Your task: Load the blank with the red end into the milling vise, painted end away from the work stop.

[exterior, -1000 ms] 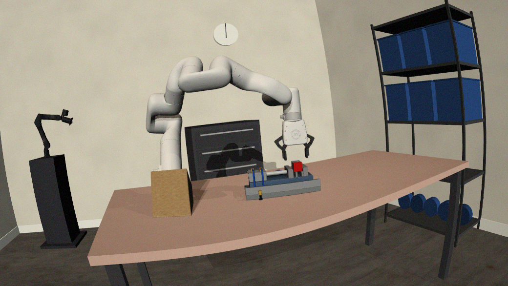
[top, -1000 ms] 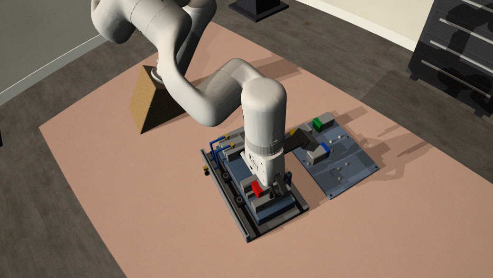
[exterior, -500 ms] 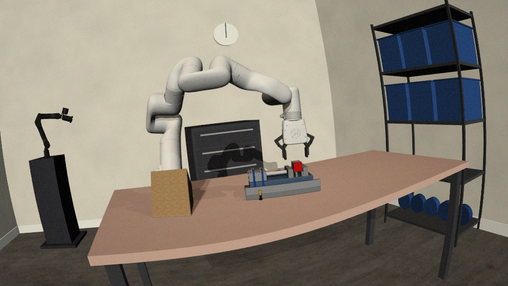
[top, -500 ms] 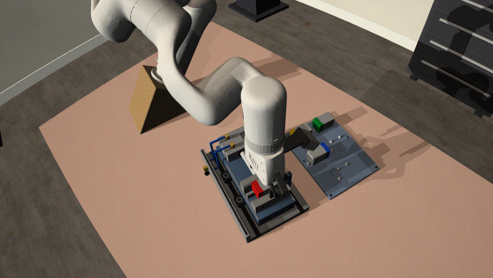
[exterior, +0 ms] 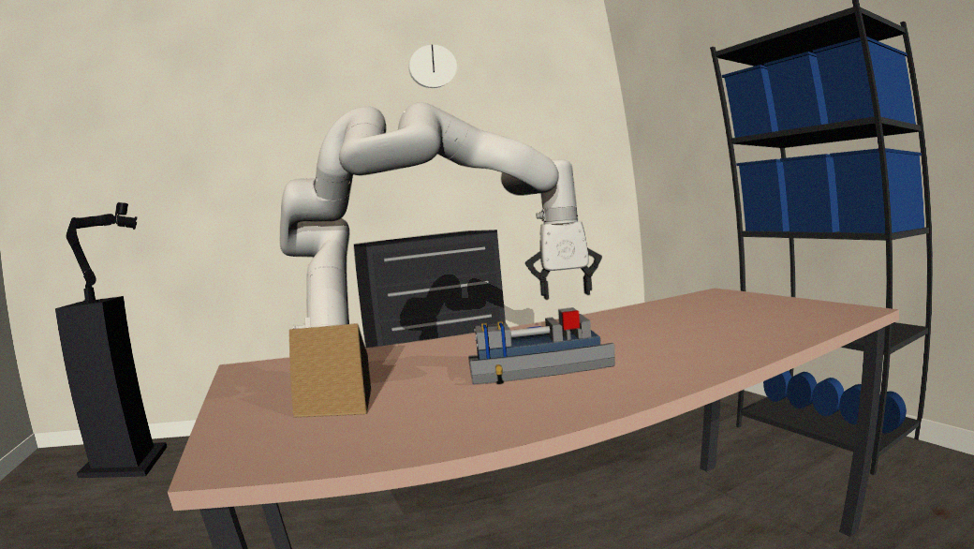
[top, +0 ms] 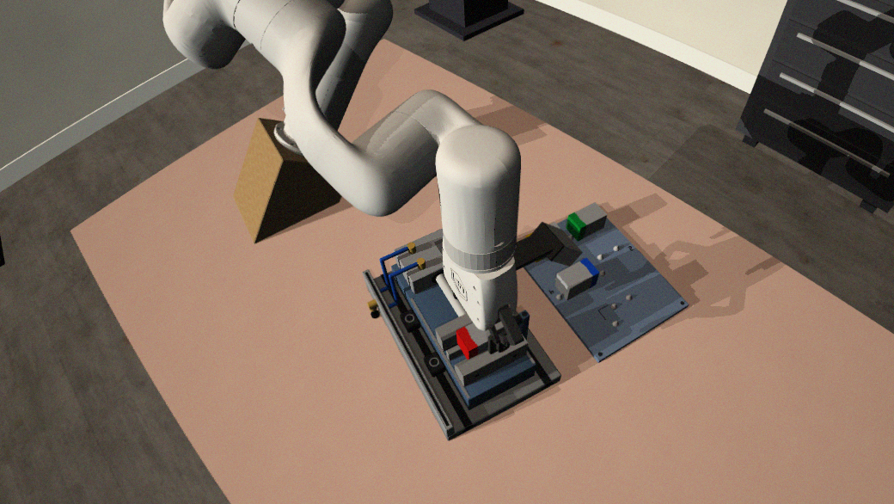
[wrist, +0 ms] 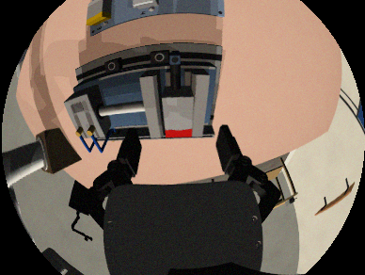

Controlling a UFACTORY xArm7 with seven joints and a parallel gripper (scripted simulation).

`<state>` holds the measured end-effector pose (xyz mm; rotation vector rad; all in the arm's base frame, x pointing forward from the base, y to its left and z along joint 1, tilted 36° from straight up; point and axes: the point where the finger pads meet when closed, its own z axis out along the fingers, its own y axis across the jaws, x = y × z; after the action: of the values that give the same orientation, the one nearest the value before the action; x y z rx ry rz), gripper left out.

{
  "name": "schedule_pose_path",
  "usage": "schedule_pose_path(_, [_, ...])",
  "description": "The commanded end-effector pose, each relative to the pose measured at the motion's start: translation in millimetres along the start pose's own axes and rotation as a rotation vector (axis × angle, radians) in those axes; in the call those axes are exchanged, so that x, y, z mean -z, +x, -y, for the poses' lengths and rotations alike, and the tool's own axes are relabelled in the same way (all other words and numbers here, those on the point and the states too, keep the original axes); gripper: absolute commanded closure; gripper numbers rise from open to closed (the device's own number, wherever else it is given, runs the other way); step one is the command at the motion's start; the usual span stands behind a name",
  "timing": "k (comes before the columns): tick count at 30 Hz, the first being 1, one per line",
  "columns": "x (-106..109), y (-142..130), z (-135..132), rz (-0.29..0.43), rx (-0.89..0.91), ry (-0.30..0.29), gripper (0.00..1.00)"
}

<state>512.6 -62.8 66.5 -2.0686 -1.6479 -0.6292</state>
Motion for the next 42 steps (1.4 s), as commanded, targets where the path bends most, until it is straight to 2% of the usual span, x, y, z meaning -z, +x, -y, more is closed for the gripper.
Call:
schedule_pose_path(1, [25,0,-2,0.001,-0.001,-0.006,0.00])
schedule_pose_path(5, [49,0,-1,0.001,-0.001,-0.006,0.00])
schedule_pose_path(12, [49,0,-1,0.001,-0.001,-0.006,0.00])
schedule_pose_path(22, [87,0,-1,0.000,-0.001,-0.006,0.00])
schedule_pose_path(42, [77,0,-1,0.000,-0.001,-0.006,0.00])
